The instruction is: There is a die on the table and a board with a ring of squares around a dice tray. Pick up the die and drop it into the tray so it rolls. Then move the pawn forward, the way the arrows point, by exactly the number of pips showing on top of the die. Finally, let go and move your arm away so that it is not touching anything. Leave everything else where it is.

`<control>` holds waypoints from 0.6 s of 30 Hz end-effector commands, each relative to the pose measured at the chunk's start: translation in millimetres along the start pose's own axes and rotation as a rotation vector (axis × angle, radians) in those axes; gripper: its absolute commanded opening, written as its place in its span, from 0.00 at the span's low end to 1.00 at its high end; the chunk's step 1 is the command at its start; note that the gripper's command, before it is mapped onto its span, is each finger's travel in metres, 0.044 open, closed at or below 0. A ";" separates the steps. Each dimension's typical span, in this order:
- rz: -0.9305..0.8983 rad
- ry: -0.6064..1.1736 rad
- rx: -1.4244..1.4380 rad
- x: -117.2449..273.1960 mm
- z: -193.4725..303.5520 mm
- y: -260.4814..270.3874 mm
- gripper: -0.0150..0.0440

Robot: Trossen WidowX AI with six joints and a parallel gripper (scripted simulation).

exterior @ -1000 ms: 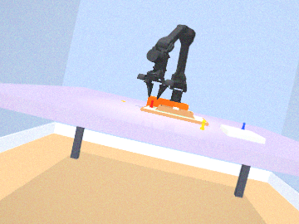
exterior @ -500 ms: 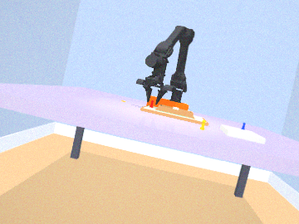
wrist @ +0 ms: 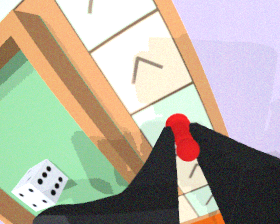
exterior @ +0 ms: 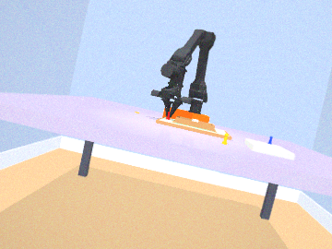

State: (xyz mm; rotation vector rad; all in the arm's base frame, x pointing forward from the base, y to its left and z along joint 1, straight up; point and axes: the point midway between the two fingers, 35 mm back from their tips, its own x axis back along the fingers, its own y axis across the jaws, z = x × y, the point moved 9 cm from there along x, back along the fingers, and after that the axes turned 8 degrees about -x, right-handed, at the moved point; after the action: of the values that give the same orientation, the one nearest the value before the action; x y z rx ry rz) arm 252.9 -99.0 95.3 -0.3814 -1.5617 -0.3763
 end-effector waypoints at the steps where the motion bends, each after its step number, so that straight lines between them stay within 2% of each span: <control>1: -0.002 0.000 0.006 -0.4 0.0 0.1 0.30; 7: -0.002 -0.001 0.006 3.5 -1.0 0.1 0.25; 18: -0.002 -0.001 0.006 71.3 -7.0 -0.6 0.25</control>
State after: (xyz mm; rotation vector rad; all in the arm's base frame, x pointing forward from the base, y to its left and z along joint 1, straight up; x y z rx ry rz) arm 257.9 -102.2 151.1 -0.3812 -1.5602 -0.3764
